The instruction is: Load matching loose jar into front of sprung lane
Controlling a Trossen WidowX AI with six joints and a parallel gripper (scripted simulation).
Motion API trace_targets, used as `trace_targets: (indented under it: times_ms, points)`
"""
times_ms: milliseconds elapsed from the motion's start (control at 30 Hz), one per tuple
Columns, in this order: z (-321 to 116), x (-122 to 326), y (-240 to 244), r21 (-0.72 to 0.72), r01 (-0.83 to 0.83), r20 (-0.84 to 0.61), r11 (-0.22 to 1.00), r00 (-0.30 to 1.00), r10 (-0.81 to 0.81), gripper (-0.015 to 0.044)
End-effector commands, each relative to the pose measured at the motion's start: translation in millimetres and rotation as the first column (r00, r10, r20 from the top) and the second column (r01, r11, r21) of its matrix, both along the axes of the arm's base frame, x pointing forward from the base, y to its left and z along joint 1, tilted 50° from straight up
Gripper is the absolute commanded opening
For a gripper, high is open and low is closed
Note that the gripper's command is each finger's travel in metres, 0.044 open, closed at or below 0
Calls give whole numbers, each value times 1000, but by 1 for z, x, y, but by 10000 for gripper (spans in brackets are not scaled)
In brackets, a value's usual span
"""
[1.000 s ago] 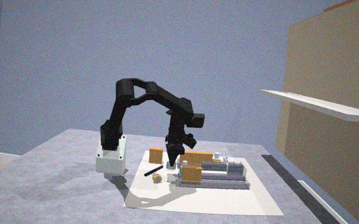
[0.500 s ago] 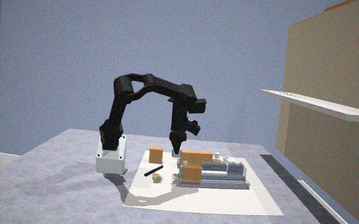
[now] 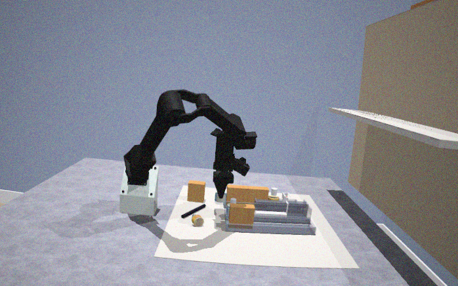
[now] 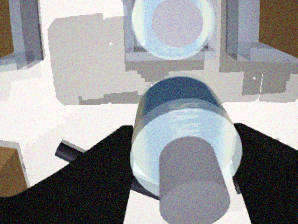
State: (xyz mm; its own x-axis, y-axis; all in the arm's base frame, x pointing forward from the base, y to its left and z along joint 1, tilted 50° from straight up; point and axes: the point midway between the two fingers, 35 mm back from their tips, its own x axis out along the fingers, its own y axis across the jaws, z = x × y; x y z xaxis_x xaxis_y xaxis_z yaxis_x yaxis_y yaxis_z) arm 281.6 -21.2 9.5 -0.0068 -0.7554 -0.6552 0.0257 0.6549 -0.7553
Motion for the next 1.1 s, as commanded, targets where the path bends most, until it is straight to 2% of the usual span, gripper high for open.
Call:
trace_targets:
  times_ms: [0, 1067]
  points:
    - [-7, -1, -6, -2, -3, -9, 1000, 1000, 3, 0]
    - [-17, 7, -18, -4, -3, -9, 1000, 1000, 3, 0]
